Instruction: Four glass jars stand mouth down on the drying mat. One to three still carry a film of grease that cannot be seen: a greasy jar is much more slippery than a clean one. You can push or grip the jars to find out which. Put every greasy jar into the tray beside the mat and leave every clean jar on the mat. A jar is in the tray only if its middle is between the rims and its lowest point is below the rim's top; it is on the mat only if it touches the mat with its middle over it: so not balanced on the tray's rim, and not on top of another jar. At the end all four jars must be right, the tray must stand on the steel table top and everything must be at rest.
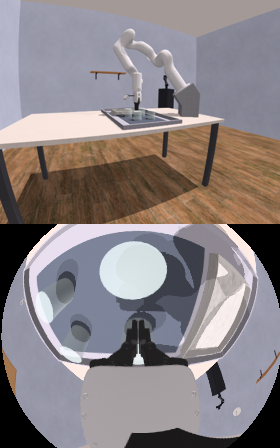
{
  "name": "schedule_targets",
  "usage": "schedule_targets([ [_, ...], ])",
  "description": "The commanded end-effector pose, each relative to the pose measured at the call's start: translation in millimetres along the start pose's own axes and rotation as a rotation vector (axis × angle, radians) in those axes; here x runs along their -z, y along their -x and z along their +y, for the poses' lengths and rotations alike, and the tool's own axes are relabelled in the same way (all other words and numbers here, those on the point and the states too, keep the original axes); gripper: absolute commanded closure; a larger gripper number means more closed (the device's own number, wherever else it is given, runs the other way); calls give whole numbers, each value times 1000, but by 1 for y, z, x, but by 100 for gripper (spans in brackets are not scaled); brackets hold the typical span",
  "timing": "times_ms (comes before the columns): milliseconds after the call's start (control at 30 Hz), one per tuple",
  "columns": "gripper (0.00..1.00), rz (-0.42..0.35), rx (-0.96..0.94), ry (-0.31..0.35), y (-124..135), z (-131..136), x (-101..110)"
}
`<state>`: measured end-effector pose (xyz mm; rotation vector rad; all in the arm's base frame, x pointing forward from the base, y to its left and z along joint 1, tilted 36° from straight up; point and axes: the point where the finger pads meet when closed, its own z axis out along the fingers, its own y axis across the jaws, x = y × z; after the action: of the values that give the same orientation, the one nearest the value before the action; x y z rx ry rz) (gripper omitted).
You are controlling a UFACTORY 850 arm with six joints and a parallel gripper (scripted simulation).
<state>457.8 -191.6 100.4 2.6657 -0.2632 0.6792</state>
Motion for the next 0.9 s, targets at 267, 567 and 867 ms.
schedule_targets([
  [267,100,1,0,0,1,0,0],
  [567,100,1,0,0,2,0,0],
  [867,100,1,0,0,3,0,0],
])
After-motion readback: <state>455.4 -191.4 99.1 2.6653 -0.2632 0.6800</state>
